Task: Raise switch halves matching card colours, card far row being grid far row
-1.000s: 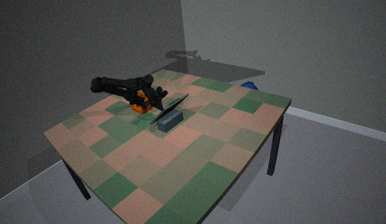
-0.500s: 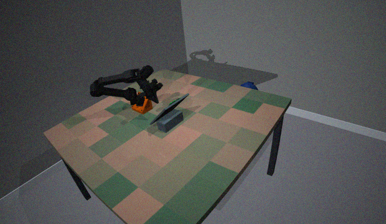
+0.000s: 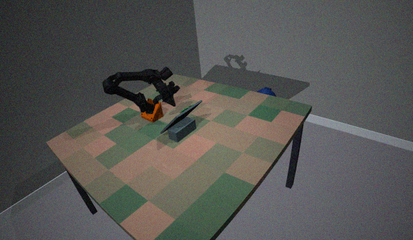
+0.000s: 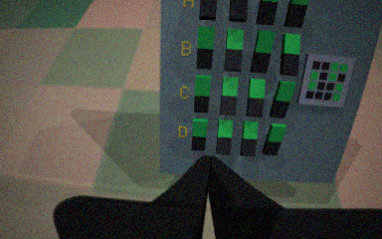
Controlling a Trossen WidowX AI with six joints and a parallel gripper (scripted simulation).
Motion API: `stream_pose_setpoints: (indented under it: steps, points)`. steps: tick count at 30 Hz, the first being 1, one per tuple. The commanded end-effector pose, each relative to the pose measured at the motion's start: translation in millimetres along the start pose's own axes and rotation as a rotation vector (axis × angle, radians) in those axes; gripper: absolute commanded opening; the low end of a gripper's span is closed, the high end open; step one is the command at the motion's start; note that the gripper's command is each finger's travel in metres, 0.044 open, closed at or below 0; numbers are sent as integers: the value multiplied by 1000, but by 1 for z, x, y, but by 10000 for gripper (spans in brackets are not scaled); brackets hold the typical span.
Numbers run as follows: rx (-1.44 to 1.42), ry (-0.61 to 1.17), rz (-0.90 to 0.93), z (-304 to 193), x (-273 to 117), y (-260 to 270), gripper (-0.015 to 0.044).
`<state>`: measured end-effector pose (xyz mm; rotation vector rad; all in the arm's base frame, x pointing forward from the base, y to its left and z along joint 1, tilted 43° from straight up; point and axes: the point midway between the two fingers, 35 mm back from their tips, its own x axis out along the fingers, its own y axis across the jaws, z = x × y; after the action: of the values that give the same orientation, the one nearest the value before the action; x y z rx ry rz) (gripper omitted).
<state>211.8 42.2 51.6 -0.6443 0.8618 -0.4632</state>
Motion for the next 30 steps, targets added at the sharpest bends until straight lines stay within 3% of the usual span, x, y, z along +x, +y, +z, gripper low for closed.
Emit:
stream_pose_setpoints:
  steps: [1,5,30]
  points:
    - [20,-6,-3,0,5,6,0]
    - [21,12,-5,1,33,5,0]
    - [21,11,-7,2,59,4,0]
